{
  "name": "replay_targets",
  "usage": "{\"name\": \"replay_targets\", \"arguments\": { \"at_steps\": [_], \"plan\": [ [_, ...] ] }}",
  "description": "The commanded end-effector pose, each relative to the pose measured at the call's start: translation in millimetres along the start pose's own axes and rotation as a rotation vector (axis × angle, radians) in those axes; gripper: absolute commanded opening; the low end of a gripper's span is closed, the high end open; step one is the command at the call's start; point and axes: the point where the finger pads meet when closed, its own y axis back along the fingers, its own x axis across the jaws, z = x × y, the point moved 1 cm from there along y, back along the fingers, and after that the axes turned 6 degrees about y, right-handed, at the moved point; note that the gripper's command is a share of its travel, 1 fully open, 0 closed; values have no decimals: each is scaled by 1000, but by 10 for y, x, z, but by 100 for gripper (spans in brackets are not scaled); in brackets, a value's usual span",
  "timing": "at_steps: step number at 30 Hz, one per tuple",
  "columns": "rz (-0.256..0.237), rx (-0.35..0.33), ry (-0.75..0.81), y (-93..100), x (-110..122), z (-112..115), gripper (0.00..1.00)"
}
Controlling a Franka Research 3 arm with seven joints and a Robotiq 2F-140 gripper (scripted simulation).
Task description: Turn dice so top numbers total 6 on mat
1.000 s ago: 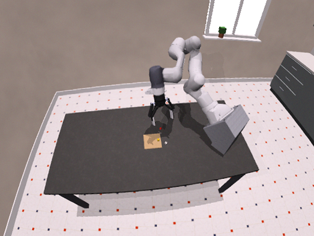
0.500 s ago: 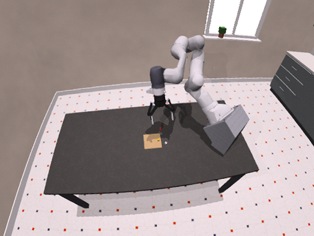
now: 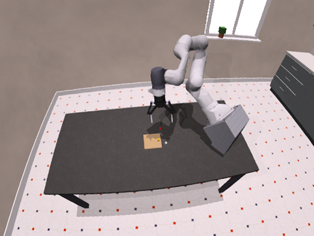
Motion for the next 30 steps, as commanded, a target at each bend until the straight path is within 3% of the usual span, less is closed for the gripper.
{"name": "replay_targets", "arguments": {
  "at_steps": [1,30],
  "plan": [
    [-13,0,-155,-6,-19,17,100],
    [-87,60,-730,-241,-108,-257,100]
  ]
}}
